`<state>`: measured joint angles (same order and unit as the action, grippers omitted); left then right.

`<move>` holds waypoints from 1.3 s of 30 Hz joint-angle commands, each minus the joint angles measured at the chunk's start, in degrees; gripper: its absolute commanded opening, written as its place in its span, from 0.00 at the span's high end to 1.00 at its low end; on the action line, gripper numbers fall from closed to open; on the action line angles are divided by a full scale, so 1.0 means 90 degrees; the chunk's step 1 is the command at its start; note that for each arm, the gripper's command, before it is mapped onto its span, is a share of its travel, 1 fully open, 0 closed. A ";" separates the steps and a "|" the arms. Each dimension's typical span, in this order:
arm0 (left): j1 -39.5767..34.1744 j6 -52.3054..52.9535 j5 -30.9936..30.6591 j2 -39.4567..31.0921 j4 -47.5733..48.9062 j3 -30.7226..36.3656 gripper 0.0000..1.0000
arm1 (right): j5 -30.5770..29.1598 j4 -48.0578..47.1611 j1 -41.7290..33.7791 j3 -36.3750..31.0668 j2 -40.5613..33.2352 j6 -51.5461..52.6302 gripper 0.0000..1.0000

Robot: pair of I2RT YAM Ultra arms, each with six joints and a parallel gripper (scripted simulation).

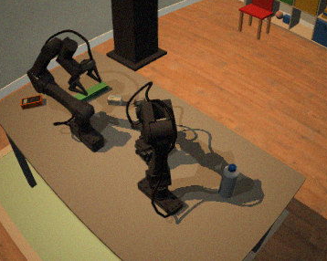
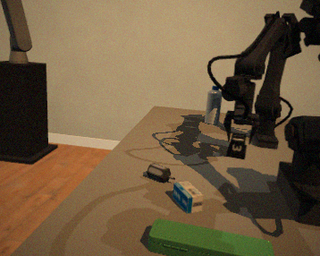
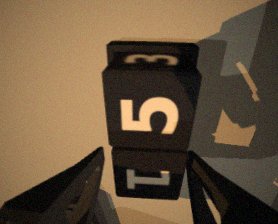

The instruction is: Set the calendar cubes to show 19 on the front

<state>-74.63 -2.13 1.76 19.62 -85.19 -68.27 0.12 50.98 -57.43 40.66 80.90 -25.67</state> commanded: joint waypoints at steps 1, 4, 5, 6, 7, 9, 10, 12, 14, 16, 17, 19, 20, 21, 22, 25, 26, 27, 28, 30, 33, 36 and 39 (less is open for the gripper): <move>0.0051 0.0035 -0.0061 -0.0043 -0.0024 -0.0066 0.00 | 0.0070 0.0106 -0.0090 0.0281 -0.0172 0.0100 0.31; 0.0051 0.0035 -0.0061 -0.0043 -0.0024 -0.0066 0.00 | 0.0066 0.0135 -0.0109 0.0310 -0.0235 0.0119 0.31; 0.0051 0.0035 -0.0061 -0.0043 -0.0024 -0.0066 0.00 | 0.0063 0.0169 -0.0109 0.0330 -0.0250 0.0121 0.31; 0.0051 0.0035 -0.0061 -0.0043 -0.0024 -0.0066 0.00 | 0.0062 0.0228 -0.0107 0.0365 -0.0275 0.0122 0.31; 0.0051 0.0035 -0.0061 -0.0043 -0.0024 -0.0066 0.00 | 0.0062 0.0300 -0.0100 0.0408 -0.0304 0.0122 0.31; 0.0051 0.0035 -0.0061 -0.0043 -0.0024 -0.0066 0.00 | 0.0061 0.0450 -0.0092 0.0501 -0.0362 0.0121 0.31; 0.0051 0.0035 -0.0061 -0.0043 -0.0024 -0.0066 0.00 | 0.0059 0.0511 -0.0065 0.0541 -0.0384 0.0121 0.31; 0.0051 0.0035 -0.0061 -0.0043 -0.0024 -0.0066 0.00 | 0.0055 0.0584 0.0039 0.0607 -0.0392 -0.0030 0.31; 0.0051 0.0035 -0.0061 -0.0043 -0.0024 -0.0066 0.00 | 0.0038 0.0671 0.0082 0.0674 -0.0413 -0.0067 0.31; 0.0051 0.0035 -0.0061 -0.0043 -0.0024 -0.0066 0.00 | 0.0034 0.0817 0.0104 0.0781 -0.0452 -0.0085 0.31; 0.0051 0.0035 -0.0061 -0.0043 -0.0024 -0.0066 0.00 | 0.0032 0.0926 0.0110 0.0859 -0.0486 -0.0089 0.31; 0.0051 0.0035 -0.0061 -0.0043 -0.0024 -0.0066 0.00 | 0.0028 0.1254 0.0116 0.1100 -0.0579 -0.0094 0.31; 0.0051 0.0035 -0.0061 -0.0043 -0.0024 -0.0066 0.00 | 0.0026 0.1465 0.0118 0.1262 -0.0634 -0.0094 0.31; 0.0051 0.0035 -0.0061 -0.0043 -0.0024 -0.0066 0.00 | 0.0024 0.1674 0.0117 0.1427 -0.0683 -0.0094 0.31; 0.0051 0.0035 -0.0061 -0.0043 -0.0024 -0.0066 0.00 | 0.0009 0.1865 0.0112 0.1584 -0.0721 -0.0092 0.31; 0.0051 0.0035 -0.0061 -0.0043 -0.0024 -0.0066 0.00 | 0.0014 0.2267 0.0027 0.1800 -0.0625 -0.0044 0.31; 0.0051 0.0035 -0.0061 -0.0043 -0.0024 -0.0066 0.00 | 0.0014 0.2209 0.0012 0.1796 -0.0598 -0.0042 0.31; 0.0051 0.0035 -0.0061 -0.0043 -0.0024 -0.0066 0.00 | 0.0014 0.2213 0.0008 0.1786 -0.0579 -0.0040 0.31; 0.0051 0.0035 -0.0061 -0.0043 -0.0024 -0.0066 0.00 | 0.0014 0.2213 0.0006 0.1774 -0.0567 -0.0039 0.31; 0.0051 0.0035 -0.0061 -0.0043 -0.0024 -0.0066 0.00 | 0.0015 0.2213 0.0001 0.1755 -0.0559 -0.0036 0.31; 0.0051 0.0035 -0.0061 -0.0043 -0.0024 -0.0066 0.00 | 0.0071 0.2164 -0.0001 0.1755 -0.0562 0.0058 0.20; 0.0051 0.0035 -0.0061 -0.0043 -0.0024 -0.0066 0.00 | 0.0158 0.1720 0.0072 0.1558 -0.0793 0.0380 0.00; 0.0051 0.0035 -0.0061 -0.0043 -0.0024 -0.0066 0.00 | 0.0235 0.1247 0.0130 0.1185 -0.1259 0.0861 0.00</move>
<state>-74.63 -2.13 1.76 19.62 -85.19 -68.27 0.93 66.37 -56.84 53.56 74.19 -22.61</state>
